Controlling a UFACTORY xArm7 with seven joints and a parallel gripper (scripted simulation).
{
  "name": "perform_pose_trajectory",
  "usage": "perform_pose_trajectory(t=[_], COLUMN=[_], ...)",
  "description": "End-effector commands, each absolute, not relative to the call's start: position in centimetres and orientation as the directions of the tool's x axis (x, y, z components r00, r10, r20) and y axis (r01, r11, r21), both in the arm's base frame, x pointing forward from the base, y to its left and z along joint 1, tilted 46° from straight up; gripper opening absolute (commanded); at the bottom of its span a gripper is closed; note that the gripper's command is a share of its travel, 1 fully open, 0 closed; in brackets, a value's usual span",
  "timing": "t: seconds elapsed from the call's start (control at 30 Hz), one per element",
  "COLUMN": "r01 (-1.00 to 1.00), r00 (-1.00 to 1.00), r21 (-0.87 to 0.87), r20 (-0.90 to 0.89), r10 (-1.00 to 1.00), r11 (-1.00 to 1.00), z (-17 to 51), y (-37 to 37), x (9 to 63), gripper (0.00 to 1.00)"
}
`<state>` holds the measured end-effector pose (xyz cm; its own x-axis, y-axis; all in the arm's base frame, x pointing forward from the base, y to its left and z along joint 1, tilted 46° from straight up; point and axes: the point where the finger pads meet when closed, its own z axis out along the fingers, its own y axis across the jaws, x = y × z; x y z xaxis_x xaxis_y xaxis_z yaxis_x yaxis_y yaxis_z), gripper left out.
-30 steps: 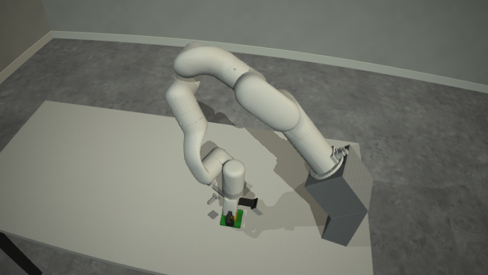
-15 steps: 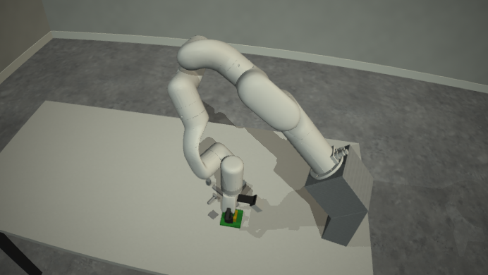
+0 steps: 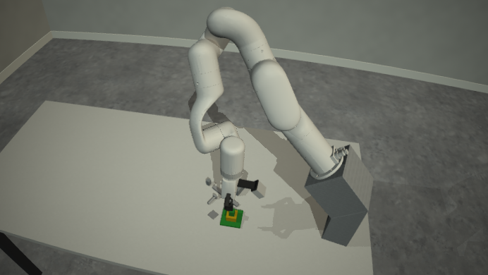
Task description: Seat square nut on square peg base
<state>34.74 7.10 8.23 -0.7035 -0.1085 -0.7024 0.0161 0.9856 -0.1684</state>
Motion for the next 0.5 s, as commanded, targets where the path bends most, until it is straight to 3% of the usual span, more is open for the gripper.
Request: perform_pose_trajectory(t=[0.0, 0.47], r01=[0.014, 0.003], r00=[-0.708, -0.704], r21=[-0.175, -0.168], r20=[-0.697, -0.701], r10=[-0.114, -0.117], r11=[0.985, 0.986], z=[10.8, 11.4], y=[7.4, 7.7], x=[31.7, 30.6], gripper=[1.0, 1.0])
